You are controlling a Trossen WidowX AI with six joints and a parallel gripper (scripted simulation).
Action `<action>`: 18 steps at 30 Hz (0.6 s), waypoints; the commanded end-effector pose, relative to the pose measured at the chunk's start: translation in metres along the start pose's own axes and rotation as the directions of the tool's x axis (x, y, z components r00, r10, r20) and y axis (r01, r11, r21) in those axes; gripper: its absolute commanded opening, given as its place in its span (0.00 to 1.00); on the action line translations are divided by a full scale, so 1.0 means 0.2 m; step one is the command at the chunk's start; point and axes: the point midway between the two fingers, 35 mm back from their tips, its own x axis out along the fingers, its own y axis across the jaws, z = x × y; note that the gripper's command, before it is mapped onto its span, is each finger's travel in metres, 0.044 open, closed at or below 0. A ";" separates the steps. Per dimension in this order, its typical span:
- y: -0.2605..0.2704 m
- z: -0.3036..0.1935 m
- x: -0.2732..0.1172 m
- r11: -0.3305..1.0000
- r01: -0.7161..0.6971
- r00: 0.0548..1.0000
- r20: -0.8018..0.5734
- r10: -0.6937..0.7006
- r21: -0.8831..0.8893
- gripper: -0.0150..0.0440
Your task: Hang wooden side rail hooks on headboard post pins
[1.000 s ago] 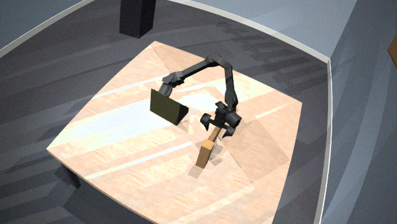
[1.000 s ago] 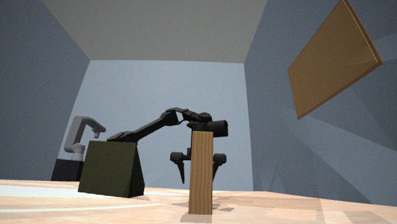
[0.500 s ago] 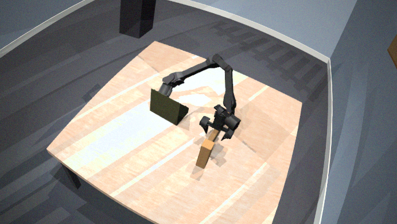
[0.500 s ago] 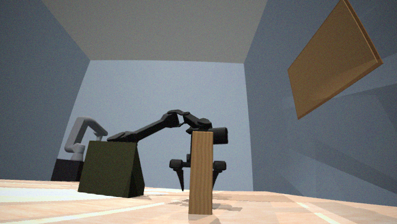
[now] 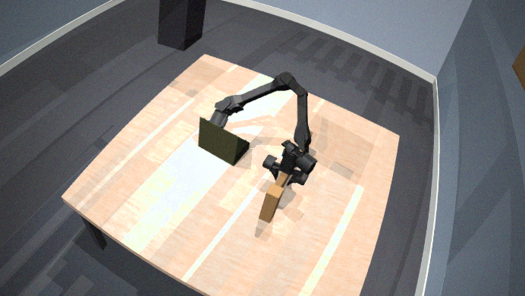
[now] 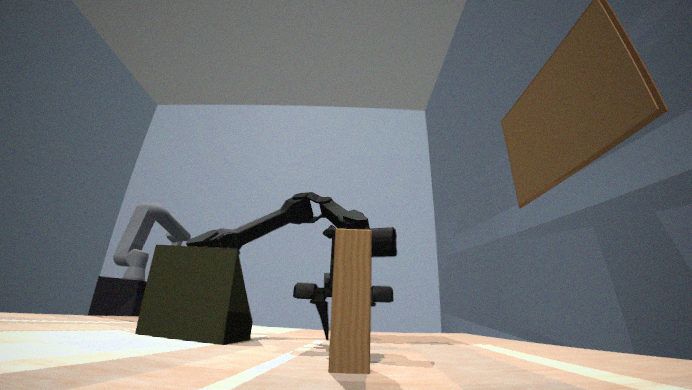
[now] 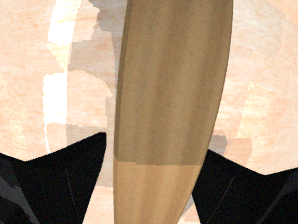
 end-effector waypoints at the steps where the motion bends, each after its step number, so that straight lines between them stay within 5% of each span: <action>1: 0.00 0.00 0.00 1.000 0.002 1.000 0.003 -0.002 0.005 0.51; 8: 0.00 0.00 0.00 1.000 0.002 1.000 0.003 -0.002 0.005 0.40; 11: 0.00 0.00 0.00 1.000 0.002 1.000 0.003 -0.002 0.005 0.26; 18: 0.00 0.00 0.00 1.000 0.002 1.000 0.003 -0.002 0.005 0.25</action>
